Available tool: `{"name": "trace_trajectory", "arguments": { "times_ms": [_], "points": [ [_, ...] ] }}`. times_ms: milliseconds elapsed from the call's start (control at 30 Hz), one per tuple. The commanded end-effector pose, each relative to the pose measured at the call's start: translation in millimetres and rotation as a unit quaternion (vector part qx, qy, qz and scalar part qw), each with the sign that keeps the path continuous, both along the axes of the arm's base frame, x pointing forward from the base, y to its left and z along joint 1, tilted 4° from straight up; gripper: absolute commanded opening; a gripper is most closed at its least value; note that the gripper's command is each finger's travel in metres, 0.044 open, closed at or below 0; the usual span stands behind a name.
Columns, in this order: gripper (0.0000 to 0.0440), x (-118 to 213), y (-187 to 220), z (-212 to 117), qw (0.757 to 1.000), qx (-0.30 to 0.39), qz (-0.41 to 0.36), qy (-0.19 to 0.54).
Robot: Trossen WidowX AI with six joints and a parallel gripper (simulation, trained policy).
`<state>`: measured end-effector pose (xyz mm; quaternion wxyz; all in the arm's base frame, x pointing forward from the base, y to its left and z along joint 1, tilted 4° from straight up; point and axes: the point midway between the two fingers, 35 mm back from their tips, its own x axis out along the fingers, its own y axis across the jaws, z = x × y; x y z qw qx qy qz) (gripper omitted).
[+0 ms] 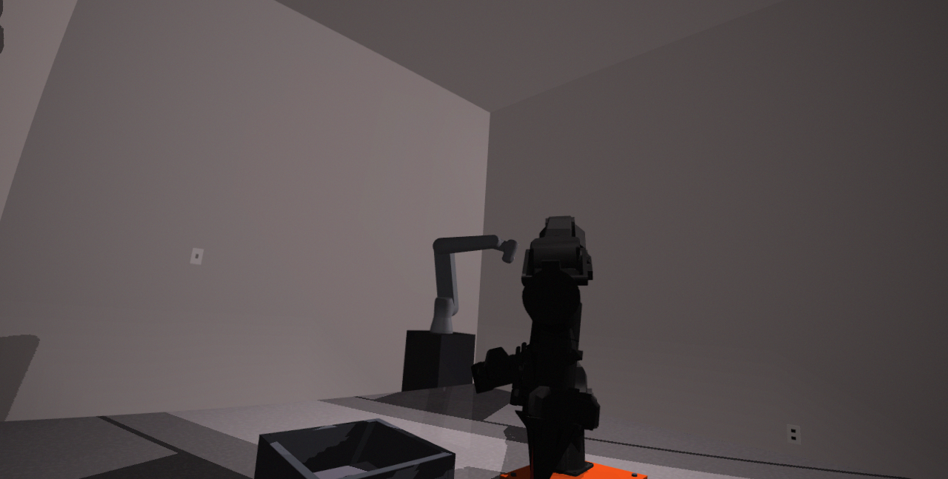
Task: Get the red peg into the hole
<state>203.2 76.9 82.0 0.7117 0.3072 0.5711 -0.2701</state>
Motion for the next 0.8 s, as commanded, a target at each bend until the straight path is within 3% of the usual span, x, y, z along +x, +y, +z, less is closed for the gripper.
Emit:
{"name": "trace_trajectory", "arguments": {
  "times_ms": [0, 367, 767],
  "points": [
    [0.0000, 8, -5, 14, 1.000, -0.009, 0.005, -0.019],
    [0.0000, 38, -33, 56, 0.997, -0.037, -0.006, -0.061],
    [0.0000, 65, -77, 70, 0.994, -0.055, -0.052, -0.076]
  ]
}}
